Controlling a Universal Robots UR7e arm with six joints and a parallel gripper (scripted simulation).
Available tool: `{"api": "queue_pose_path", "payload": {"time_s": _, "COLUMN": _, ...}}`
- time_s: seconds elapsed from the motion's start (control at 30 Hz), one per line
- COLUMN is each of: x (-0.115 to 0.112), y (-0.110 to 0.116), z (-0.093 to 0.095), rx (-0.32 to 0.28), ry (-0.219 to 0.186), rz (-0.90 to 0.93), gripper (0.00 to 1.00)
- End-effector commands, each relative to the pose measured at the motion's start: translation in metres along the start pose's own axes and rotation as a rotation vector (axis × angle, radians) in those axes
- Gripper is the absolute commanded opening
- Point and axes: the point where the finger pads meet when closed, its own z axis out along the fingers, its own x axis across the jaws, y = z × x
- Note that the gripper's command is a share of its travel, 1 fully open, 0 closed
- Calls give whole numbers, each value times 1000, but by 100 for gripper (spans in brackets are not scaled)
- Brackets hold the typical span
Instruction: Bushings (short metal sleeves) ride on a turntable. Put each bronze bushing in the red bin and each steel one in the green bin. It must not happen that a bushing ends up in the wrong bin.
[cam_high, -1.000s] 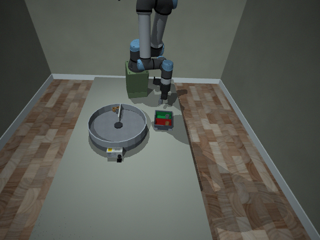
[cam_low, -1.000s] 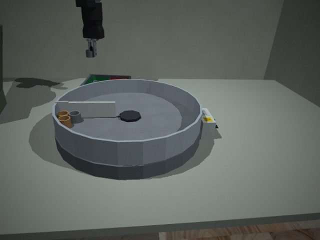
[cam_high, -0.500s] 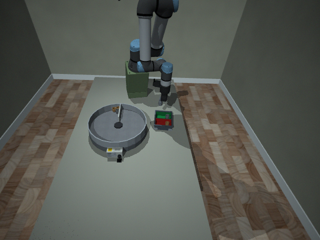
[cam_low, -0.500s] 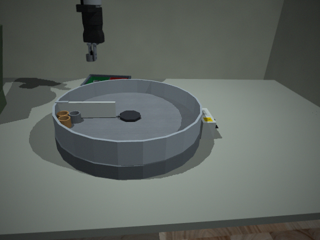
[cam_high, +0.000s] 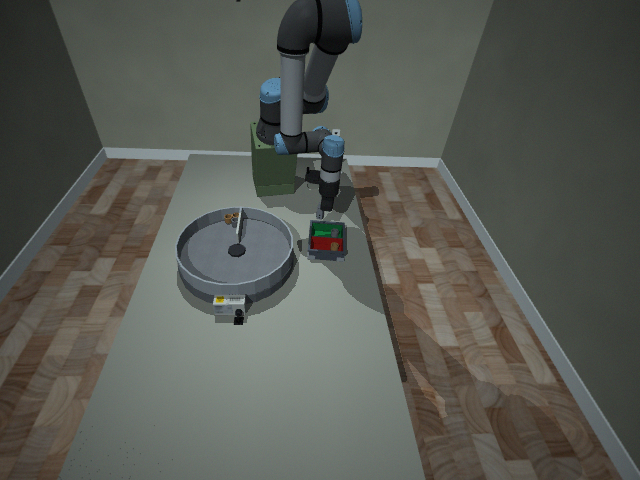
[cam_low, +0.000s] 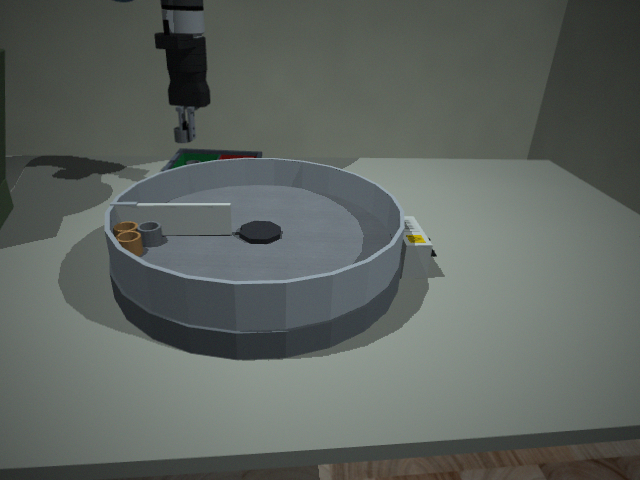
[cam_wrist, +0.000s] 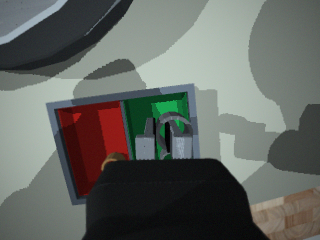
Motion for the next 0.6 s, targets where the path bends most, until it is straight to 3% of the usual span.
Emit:
{"api": "queue_pose_path", "payload": {"time_s": 0.0, "x": -1, "y": 0, "z": 20, "rx": -1, "ry": -2, "rz": 0, "gripper": 0}}
{"api": "queue_pose_path", "payload": {"time_s": 0.1, "x": -1, "y": 0, "z": 20, "rx": -1, "ry": -2, "rz": 0, "gripper": 0}}
{"api": "queue_pose_path", "payload": {"time_s": 0.27, "x": -1, "y": 0, "z": 45, "rx": -1, "ry": -2, "rz": 0, "gripper": 0}}
{"api": "queue_pose_path", "payload": {"time_s": 0.57, "x": -1, "y": 0, "z": 45, "rx": -1, "ry": -2, "rz": 0, "gripper": 0}}
